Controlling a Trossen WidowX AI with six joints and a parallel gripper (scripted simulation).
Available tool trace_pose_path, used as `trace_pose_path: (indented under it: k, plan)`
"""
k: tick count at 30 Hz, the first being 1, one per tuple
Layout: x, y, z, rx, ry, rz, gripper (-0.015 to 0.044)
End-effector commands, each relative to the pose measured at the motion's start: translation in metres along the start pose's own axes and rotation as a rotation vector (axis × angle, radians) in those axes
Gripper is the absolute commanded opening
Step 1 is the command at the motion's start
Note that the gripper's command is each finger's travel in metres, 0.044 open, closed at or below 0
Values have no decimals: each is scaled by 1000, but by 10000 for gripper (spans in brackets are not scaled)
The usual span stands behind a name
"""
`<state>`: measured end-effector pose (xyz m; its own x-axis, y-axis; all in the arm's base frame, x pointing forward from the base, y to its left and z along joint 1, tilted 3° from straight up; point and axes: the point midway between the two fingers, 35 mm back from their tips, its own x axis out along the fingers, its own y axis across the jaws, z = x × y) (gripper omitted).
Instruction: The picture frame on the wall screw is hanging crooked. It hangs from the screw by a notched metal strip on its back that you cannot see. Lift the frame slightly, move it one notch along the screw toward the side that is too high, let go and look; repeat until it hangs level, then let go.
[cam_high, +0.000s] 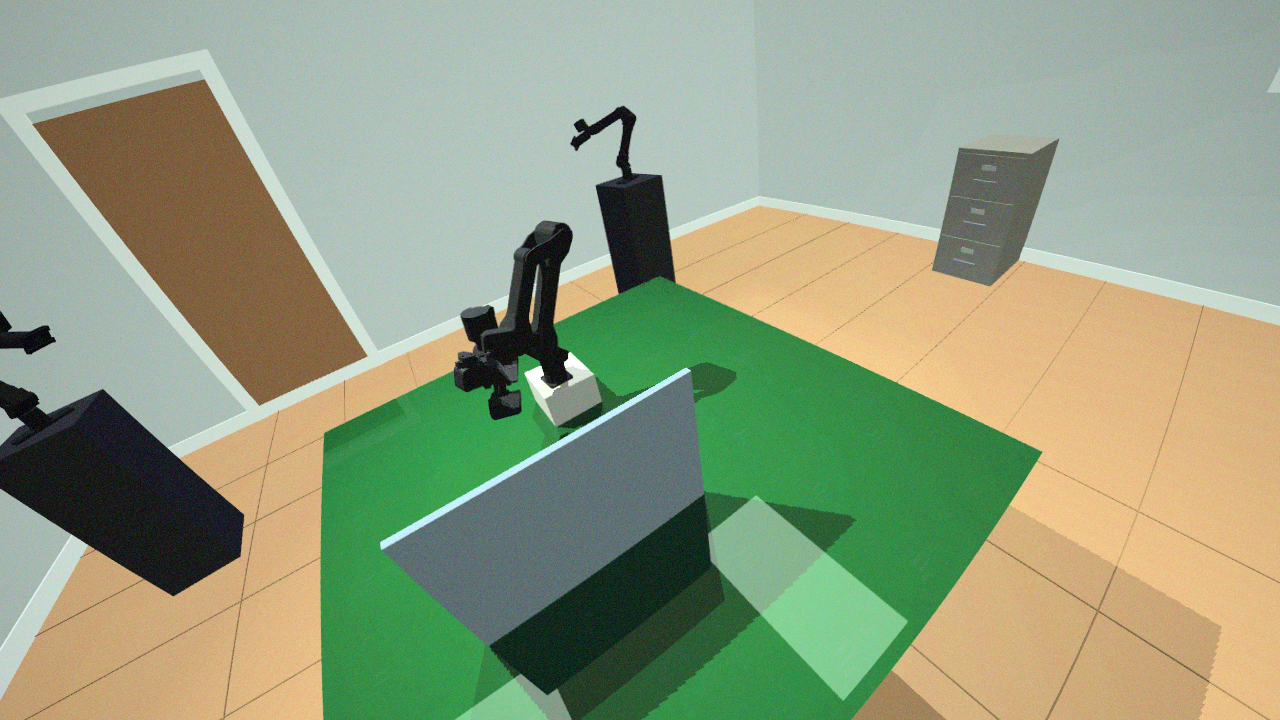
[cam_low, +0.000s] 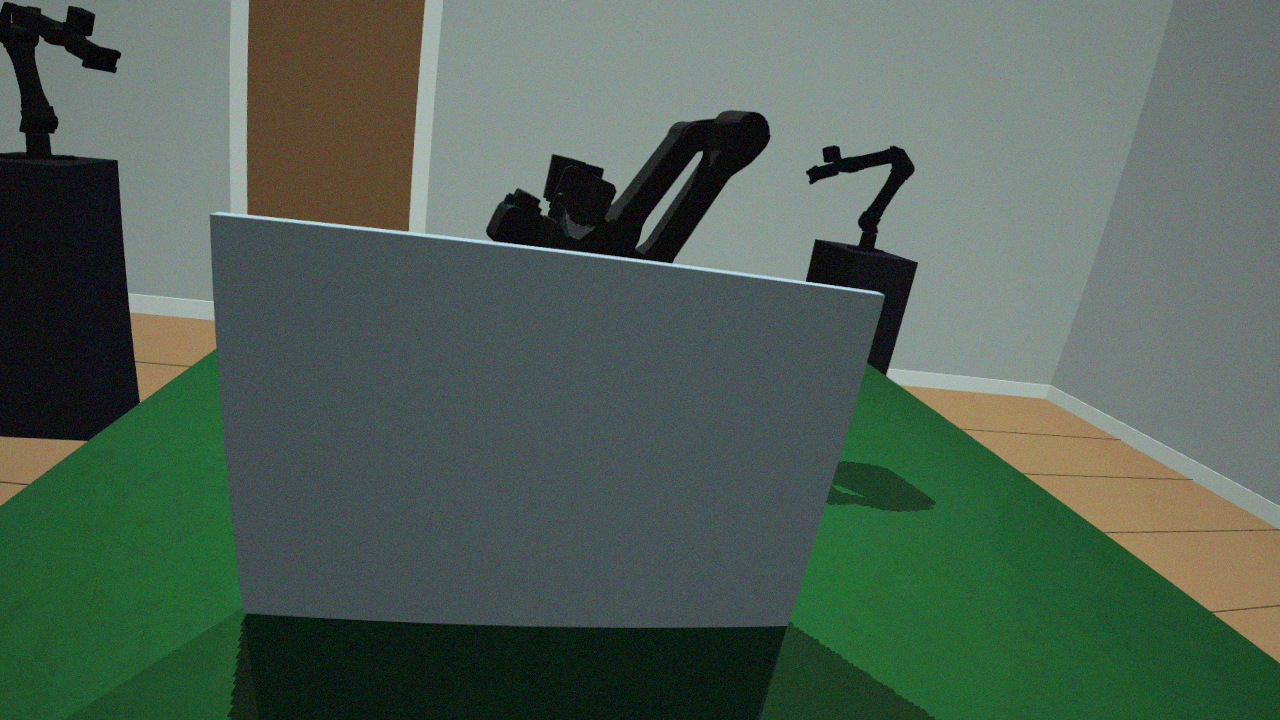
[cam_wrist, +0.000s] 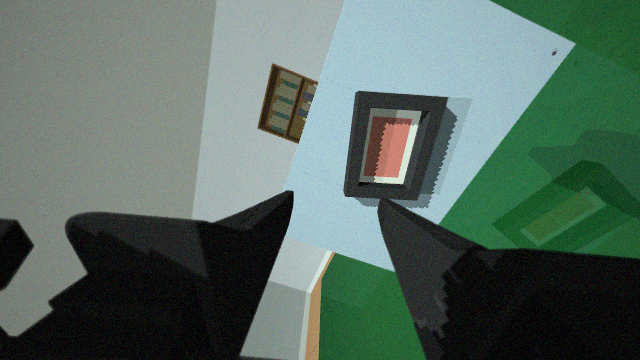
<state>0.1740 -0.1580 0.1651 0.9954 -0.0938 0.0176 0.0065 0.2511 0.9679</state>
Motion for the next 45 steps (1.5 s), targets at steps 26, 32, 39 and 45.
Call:
trace_pose_path:
  k: [26, 32, 39, 45]
  plan:
    - [0, 0, -1, -8, 3, 1, 260]
    - [0, 0, -1, -8, 3, 1, 260]
    - [0, 0, -1, -8, 3, 1, 260]
    - [8, -5, 2, 0, -7, -3, 260]
